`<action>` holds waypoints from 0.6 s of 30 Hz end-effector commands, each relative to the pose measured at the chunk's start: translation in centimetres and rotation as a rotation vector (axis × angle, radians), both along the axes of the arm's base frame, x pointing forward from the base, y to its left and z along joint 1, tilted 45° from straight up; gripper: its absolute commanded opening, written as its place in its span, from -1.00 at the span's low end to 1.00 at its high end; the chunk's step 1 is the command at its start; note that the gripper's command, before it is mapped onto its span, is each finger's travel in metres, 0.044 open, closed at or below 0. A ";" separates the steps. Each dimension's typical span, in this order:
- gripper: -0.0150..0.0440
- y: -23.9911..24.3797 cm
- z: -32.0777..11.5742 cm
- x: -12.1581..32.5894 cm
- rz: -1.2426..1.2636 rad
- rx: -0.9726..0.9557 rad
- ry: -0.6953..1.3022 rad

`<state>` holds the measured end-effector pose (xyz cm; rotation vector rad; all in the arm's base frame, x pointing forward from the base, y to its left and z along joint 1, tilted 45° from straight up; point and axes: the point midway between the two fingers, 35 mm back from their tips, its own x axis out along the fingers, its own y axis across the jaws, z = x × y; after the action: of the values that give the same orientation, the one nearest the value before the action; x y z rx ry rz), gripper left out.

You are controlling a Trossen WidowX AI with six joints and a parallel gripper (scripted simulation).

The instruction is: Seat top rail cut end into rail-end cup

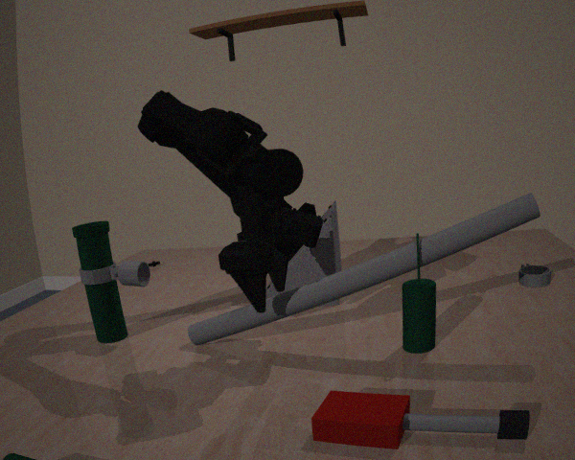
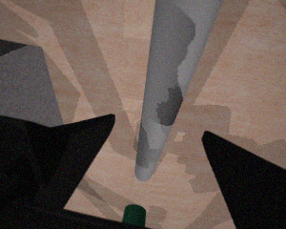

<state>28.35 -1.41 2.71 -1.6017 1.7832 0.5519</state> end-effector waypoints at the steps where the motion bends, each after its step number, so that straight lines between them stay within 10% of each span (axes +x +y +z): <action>1: 1.00 -0.7 -0.7 -0.2 0.000 -0.010 0.012; 18: 1.00 -2.7 -2.6 -0.4 0.000 -0.012 0.012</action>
<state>28.25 -3.51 0.71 -1.6037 1.7833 0.5485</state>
